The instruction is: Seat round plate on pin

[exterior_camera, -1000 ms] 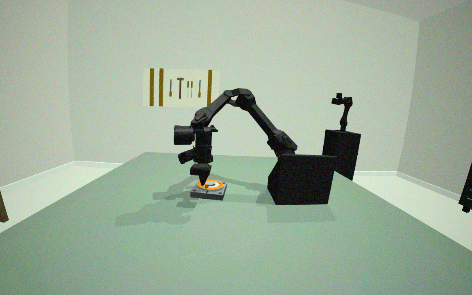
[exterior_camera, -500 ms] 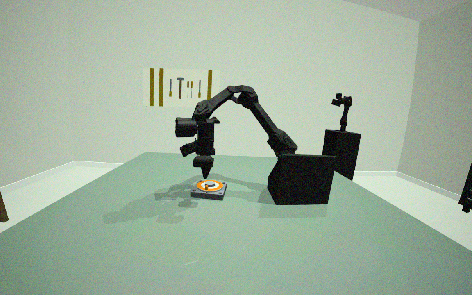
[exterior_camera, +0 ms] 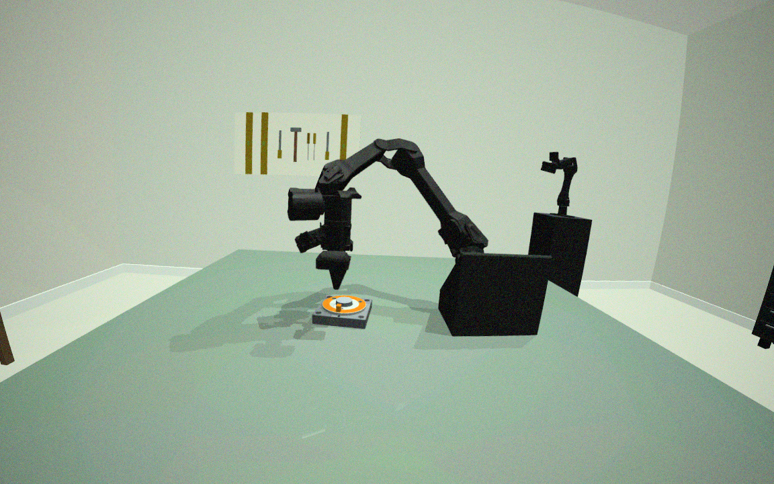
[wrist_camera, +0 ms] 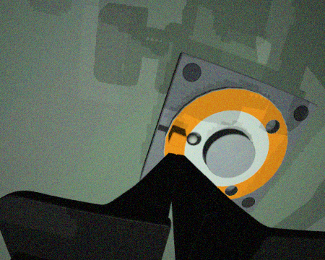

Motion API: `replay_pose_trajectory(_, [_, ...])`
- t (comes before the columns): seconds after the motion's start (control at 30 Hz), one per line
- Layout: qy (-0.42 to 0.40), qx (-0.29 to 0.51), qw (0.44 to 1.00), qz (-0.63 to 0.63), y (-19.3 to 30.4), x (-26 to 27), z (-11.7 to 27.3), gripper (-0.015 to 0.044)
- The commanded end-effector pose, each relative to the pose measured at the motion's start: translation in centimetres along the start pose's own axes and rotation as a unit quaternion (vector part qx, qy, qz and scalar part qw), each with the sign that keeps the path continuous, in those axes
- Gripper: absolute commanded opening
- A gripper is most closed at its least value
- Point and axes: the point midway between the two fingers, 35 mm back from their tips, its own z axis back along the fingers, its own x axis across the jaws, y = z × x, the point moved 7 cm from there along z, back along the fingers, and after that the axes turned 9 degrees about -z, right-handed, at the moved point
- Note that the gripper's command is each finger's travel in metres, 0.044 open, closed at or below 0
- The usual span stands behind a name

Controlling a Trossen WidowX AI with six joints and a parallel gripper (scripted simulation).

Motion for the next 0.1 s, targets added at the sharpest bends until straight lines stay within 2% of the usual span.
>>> replay_pose_trajectory(0.0, [0.000, 0.000, 1.000, 0.003, 0.01, 0.03, -0.04, 0.0000])
replay_pose_trajectory(0.07, [0.000, 0.000, 1.000, 0.003, 0.01, 0.03, -0.04, 0.0000])
